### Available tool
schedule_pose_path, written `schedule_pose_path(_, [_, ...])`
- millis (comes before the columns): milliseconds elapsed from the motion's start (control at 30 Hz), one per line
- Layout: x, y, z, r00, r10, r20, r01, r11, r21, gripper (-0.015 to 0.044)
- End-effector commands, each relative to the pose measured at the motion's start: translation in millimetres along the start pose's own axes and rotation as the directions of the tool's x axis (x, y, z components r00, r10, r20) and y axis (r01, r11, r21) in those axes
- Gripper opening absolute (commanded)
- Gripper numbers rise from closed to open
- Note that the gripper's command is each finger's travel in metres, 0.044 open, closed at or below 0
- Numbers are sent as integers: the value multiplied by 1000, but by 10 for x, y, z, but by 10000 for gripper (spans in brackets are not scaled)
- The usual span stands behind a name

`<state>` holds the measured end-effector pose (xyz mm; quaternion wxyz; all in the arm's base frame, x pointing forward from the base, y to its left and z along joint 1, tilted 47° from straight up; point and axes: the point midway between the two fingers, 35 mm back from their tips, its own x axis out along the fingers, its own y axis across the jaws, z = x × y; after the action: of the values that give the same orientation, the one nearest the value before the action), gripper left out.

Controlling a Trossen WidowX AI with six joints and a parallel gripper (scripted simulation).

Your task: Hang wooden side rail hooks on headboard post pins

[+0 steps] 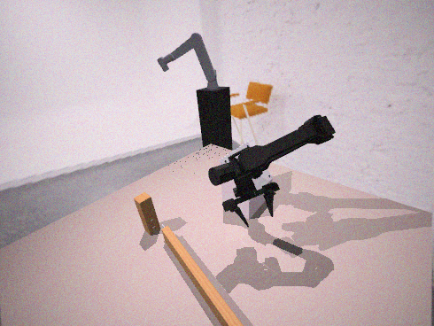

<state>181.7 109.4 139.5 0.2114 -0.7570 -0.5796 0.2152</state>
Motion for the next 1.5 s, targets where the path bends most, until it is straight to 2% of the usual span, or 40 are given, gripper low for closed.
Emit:
schedule_pose_path(0, [-14,3,-14,1000,9,0,-9,1000,0,426])
schedule_pose_path(200, [-328,-38,-292,983,184,-2,-184,983,-1,440])
schedule_pose_path(367, [-630,-286,-518,941,339,11,-339,941,17,440])
schedule_pose_path(700, [-594,-222,-472,948,318,5,-318,948,19,440])
schedule_pose_path(767, [-631,-147,-453,943,332,21,-330,942,-58,440])
schedule_pose_path(867, [-726,54,-393,929,364,62,-333,899,-284,440])
schedule_pose_path(967, [-784,181,-349,920,382,86,-310,846,-435,440])
schedule_pose_path(1100, [-851,414,-170,896,412,165,-197,702,-685,440])
schedule_pose_path(1233, [-916,627,-54,876,436,208,-34,485,-874,440])
schedule_pose_path(1367, [-975,827,32,860,455,230,148,210,-967,440])
schedule_pose_path(1467, [-1019,976,103,848,470,246,285,-11,-959,440])
